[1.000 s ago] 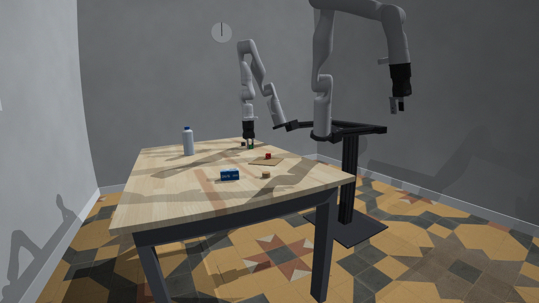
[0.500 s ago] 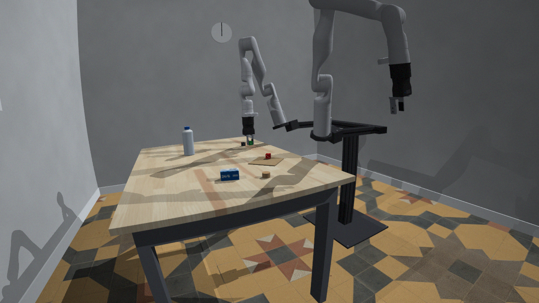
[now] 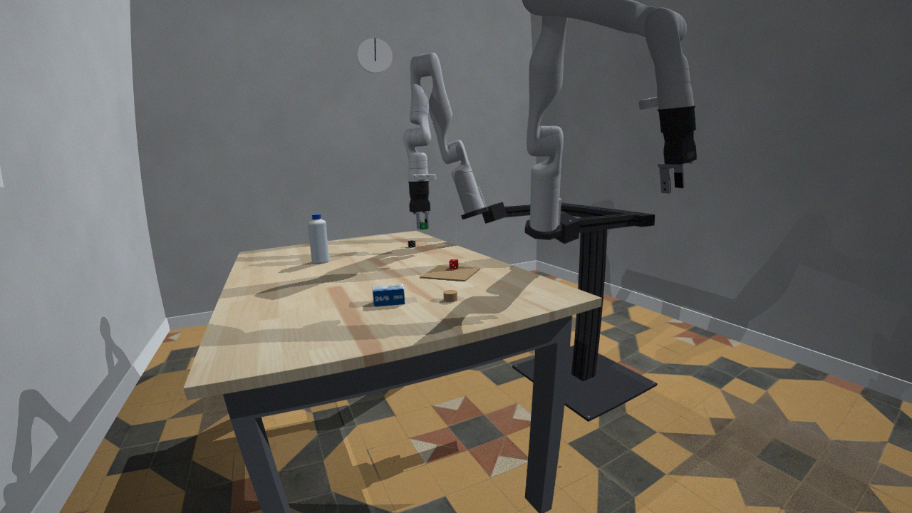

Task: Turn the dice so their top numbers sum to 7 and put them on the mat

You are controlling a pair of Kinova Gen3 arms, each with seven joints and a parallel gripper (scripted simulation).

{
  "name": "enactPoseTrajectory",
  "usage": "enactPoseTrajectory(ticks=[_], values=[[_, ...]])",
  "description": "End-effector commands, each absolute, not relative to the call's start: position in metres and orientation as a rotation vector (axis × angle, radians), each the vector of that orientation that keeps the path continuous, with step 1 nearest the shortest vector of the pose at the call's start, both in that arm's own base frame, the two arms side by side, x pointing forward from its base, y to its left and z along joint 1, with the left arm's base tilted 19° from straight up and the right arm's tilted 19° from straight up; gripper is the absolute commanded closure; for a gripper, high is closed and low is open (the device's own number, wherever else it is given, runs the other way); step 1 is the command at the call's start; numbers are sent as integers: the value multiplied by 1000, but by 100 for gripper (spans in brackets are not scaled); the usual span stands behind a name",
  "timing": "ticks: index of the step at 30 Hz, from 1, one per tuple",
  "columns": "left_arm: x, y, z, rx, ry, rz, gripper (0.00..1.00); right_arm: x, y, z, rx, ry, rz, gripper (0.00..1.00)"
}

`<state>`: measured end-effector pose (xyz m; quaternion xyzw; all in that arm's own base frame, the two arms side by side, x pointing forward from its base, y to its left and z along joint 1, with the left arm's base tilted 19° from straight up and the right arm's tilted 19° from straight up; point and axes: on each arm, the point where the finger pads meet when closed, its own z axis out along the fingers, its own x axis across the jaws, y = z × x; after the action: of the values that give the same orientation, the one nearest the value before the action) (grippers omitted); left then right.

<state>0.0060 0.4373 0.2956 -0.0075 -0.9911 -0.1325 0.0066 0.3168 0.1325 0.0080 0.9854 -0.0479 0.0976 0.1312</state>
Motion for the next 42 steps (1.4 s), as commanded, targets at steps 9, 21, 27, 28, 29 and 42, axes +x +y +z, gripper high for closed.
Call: enactPoseTrajectory(ticks=[9,21,27,28,29,42], values=[[6,437,296,-23,-3101,-417,0,315,136,20,2862,-139,285,51],[6,437,296,-23,-3101,-417,0,317,138,20,2860,-146,288,51],[6,437,296,-23,-3101,-417,0,331,152,17,2851,-201,307,51],[6,437,296,-23,-3101,-417,0,335,156,17,2848,-217,313,51],[6,437,296,-23,-3101,-417,0,339,161,16,2845,-235,319,51],[6,437,296,-23,-3101,-417,0,390,242,2,2806,-494,393,51]])
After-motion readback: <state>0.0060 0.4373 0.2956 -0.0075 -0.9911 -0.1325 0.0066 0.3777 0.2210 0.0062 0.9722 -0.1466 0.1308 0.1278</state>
